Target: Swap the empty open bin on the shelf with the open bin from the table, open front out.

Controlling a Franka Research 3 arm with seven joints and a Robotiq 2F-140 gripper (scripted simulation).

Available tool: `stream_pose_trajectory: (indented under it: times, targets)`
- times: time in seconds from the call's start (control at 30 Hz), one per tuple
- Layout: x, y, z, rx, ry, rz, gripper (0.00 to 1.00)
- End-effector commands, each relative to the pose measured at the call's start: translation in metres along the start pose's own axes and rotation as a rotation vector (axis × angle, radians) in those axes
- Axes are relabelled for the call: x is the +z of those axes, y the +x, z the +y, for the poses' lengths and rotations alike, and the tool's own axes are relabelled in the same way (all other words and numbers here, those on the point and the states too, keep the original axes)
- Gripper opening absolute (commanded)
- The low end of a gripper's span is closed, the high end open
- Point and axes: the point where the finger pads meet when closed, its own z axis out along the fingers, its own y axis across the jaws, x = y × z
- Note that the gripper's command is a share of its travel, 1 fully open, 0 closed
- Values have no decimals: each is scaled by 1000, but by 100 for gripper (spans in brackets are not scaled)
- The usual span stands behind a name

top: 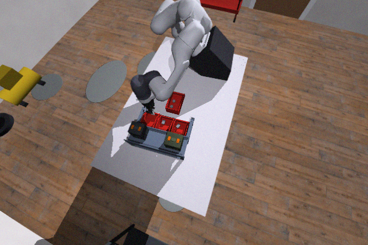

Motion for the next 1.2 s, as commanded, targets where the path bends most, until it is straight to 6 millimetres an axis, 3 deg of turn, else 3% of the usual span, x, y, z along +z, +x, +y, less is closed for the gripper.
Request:
stream_pose_trajectory:
  times: [0.0, 0.67, 1.17]
  targets:
    - [-2, -1, 1, 3, -2, -5, 0]
    - [-2, -1, -1, 3, -2, -5, 0]
    - [-2, -1, -14, 3, -2, -5, 0]
